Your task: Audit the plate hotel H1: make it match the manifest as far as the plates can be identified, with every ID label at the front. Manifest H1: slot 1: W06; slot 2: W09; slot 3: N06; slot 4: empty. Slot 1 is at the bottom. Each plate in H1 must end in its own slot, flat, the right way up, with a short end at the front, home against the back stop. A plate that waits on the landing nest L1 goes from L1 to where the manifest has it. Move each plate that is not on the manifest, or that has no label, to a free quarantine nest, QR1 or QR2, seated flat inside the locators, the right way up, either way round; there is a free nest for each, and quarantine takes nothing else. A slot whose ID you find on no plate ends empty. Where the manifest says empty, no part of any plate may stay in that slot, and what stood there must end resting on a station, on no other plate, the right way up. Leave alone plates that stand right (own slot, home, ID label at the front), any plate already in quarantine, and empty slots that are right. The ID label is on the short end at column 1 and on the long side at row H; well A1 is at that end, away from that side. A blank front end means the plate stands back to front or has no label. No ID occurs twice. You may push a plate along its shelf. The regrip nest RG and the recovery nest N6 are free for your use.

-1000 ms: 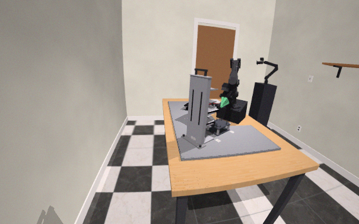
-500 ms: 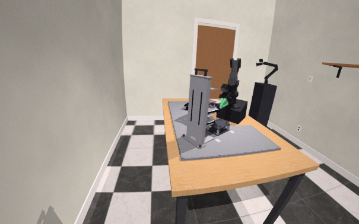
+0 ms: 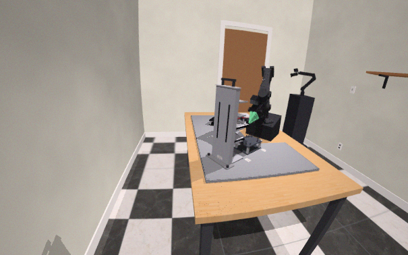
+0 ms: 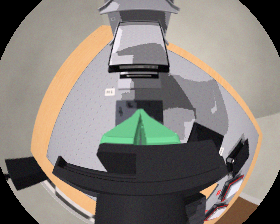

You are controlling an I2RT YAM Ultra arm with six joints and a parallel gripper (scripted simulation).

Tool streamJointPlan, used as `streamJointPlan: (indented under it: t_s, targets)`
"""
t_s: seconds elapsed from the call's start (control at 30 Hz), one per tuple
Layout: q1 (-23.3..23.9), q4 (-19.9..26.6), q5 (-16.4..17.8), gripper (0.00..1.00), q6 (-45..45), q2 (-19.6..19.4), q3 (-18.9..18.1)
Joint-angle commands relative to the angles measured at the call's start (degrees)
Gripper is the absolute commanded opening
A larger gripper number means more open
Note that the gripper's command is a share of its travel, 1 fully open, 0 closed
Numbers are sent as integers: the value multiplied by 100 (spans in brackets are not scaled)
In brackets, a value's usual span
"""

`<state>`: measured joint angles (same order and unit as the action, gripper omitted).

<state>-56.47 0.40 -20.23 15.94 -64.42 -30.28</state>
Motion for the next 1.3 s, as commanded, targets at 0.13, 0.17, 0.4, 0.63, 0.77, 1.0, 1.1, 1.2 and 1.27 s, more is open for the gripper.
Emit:
streamJointPlan:
  t_s: [0.13,0.17,0.4,0.63,0.77,1.0,1.1,1.2,1.27]
  targets:
    - [84,-109,72,0,-63,-123,-257]
    - [86,-104,78,0,-67,-139,-269]
    - [133,-157,123,0,-99,-241,-350]
    - [176,-159,154,0,-118,-317,-407]
    - [195,-178,179,0,-136,-376,-454]
    - [252,-208,219,0,-164,-477,-538]
    - [267,-210,225,0,-168,-490,-550]
    - [277,-220,243,0,-177,-535,-586]
    - [302,-231,253,0,-187,-562,-610]
